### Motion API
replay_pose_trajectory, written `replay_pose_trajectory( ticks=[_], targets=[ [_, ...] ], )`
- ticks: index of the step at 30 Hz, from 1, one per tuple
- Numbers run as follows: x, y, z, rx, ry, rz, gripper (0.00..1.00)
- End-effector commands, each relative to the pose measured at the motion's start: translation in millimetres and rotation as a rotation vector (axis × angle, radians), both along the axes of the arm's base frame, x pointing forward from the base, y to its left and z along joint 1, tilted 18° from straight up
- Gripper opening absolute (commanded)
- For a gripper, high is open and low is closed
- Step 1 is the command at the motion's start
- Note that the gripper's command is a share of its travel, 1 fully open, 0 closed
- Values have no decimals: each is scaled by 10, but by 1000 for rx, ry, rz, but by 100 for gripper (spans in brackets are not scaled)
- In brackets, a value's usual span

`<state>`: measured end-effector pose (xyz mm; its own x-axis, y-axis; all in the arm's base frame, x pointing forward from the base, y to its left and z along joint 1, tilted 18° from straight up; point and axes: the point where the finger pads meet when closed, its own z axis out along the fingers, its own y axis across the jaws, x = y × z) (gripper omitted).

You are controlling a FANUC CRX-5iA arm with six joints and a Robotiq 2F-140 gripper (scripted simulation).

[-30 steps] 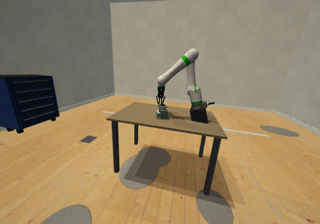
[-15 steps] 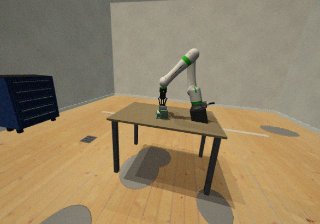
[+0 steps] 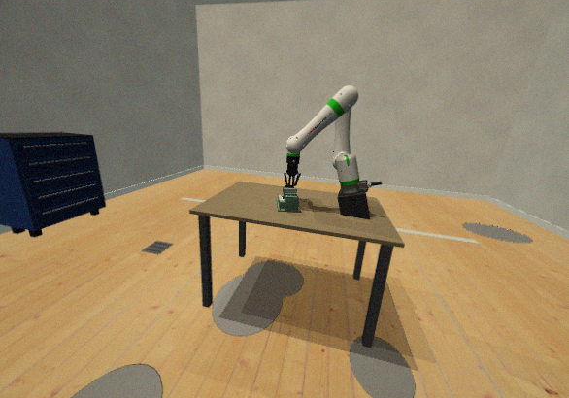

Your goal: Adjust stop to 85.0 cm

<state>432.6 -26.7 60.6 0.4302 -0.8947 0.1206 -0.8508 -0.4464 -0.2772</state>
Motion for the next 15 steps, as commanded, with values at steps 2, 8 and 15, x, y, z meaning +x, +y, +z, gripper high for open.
replay_pose_trajectory(
  ticks=[2, 8, 15],
  targets=[
    [-43, -18, 26, 0, 0, 0, 4],
    [-82, -33, 57, 0, 0, 0, 4],
    [-138, -51, 123, 0, 0, 0, 4]
  ],
)
